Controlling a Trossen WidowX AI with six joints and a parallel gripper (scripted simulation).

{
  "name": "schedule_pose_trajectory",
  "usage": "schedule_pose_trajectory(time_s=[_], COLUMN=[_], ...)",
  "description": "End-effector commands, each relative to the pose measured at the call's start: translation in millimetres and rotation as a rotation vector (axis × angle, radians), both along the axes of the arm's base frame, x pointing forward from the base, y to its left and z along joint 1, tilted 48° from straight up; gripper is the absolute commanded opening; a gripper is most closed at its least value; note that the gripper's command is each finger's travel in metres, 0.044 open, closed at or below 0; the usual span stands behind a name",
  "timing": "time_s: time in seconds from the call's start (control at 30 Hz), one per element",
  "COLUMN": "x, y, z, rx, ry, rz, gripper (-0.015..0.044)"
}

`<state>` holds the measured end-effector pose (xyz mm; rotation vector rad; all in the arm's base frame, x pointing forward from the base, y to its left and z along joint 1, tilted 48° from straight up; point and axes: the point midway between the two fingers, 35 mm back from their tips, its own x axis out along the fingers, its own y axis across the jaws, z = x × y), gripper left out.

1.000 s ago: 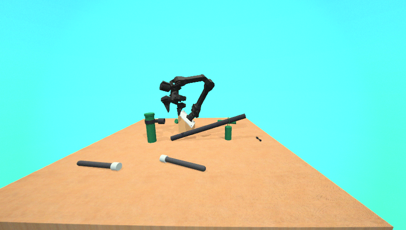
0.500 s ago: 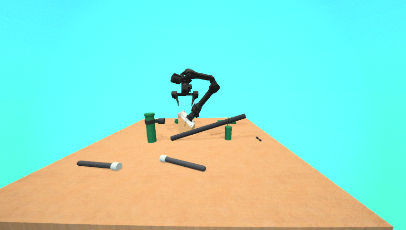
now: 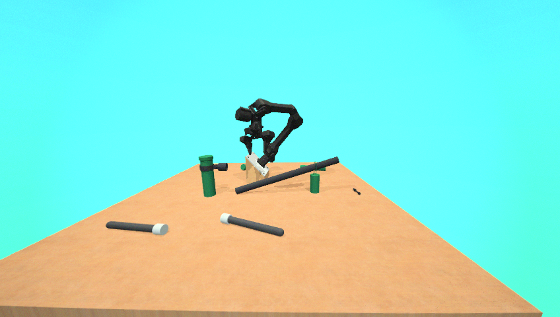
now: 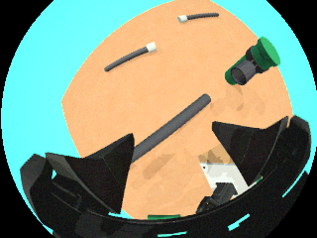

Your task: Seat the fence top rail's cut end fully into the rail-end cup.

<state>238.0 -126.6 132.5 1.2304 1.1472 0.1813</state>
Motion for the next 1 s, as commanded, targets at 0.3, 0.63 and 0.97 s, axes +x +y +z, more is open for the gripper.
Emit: schedule_pose_trajectory(time_s=[0.3,0.63,0.97], x=[21,21,26], y=[57,57,83], z=[-43,-43,-67], rx=[0.297,0.297,0.298], ry=[0.926,0.926,0.925], rz=[-0.428,-0.428,-0.427], gripper=[0.044,0.044,0.044])
